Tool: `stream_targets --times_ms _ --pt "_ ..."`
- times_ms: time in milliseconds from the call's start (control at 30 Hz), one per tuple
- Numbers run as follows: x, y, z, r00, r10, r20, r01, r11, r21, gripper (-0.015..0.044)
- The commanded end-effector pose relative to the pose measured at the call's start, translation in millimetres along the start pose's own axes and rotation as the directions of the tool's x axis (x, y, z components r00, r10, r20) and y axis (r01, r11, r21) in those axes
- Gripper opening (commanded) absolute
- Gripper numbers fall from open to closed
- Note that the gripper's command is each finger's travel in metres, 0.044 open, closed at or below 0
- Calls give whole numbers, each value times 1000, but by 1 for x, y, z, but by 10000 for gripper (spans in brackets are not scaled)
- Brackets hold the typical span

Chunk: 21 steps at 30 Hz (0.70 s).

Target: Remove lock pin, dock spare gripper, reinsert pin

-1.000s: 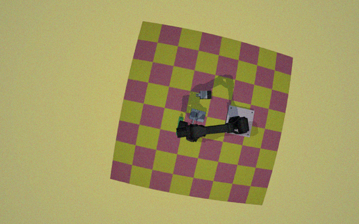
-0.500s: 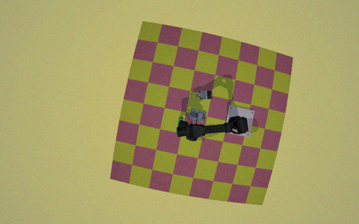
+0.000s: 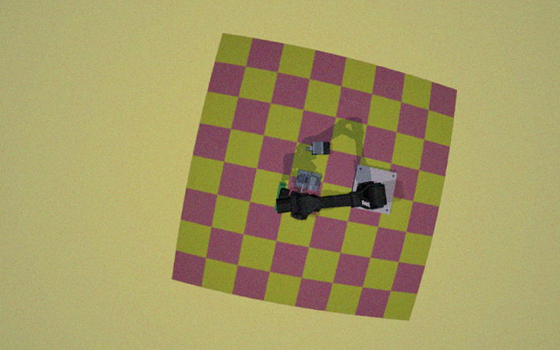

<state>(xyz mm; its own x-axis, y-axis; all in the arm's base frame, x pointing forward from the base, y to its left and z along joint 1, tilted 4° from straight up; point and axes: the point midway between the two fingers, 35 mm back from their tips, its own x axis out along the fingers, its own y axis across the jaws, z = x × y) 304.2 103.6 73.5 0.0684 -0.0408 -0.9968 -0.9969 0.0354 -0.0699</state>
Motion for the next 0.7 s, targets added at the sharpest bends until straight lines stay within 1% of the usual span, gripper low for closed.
stream_targets --times_ms 0,267,567,667 --pt "0 0 1 1000 0 3 0 1000 -4 5" --pt "0 0 1 1000 0 12 0 1000 -3 0" --pt "-8 -1 6 992 2 125 -3 1000 8 0" --pt "-9 -1 9 990 3 140 -4 1000 9 0"
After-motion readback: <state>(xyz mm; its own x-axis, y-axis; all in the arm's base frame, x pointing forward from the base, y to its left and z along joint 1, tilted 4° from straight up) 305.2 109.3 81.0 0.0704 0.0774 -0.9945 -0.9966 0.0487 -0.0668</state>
